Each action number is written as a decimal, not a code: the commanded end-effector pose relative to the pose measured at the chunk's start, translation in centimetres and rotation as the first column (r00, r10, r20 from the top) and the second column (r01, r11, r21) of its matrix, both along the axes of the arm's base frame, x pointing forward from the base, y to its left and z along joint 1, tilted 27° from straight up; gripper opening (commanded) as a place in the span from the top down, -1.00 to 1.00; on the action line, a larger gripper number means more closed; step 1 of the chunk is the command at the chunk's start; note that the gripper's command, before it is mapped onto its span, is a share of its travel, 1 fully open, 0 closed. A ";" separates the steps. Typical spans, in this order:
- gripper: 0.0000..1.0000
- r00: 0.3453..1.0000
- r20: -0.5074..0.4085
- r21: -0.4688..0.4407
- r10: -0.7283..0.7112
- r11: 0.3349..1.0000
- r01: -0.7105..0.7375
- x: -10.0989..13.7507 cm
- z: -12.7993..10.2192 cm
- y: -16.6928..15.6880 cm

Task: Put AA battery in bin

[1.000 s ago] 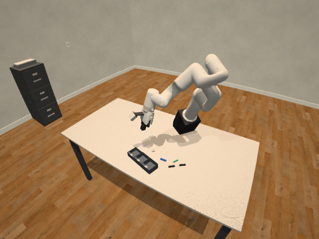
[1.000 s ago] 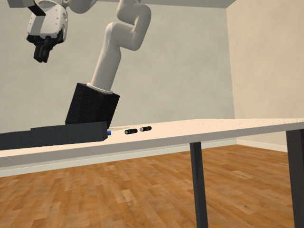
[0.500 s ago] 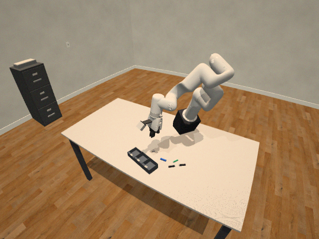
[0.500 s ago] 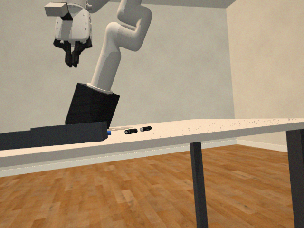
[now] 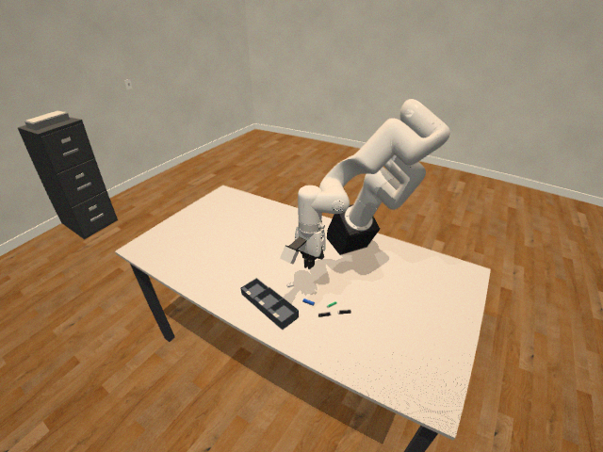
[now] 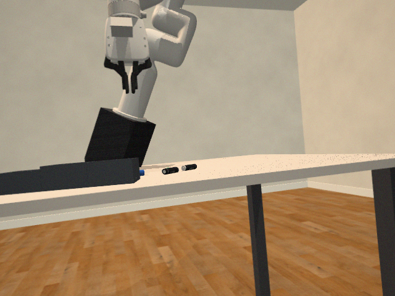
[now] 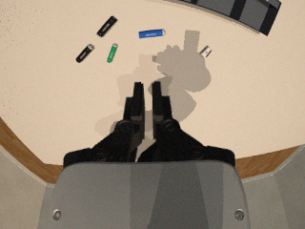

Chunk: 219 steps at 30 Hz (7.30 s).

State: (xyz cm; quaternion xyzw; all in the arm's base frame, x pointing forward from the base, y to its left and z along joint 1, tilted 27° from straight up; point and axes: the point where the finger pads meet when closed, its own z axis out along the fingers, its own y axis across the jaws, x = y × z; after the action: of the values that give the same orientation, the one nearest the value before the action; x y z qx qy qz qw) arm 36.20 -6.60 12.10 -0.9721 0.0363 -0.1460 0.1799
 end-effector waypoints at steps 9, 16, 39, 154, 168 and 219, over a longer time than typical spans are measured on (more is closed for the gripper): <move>0.85 0.999 -0.002 0.003 0.032 0.999 -0.032 -0.4 0.5 2.0; 0.85 0.989 -0.068 0.051 -0.128 0.990 0.132 0.9 -1.6 -0.2; 0.85 0.986 -0.076 0.055 -0.147 0.987 0.151 7.0 -11.9 -10.6; 0.85 0.986 -0.076 0.055 -0.147 0.987 0.151 11.1 -20.0 -15.0; 0.85 0.986 -0.076 0.055 -0.147 0.987 0.151 10.2 -17.0 -15.6; 0.85 0.986 -0.076 0.055 -0.147 0.987 0.151 13.3 -19.1 -6.4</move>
State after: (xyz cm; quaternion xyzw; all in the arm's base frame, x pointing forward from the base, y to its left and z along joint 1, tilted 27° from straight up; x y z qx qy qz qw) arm 49.20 -12.94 -7.00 -0.9655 0.1196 -0.1201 0.1976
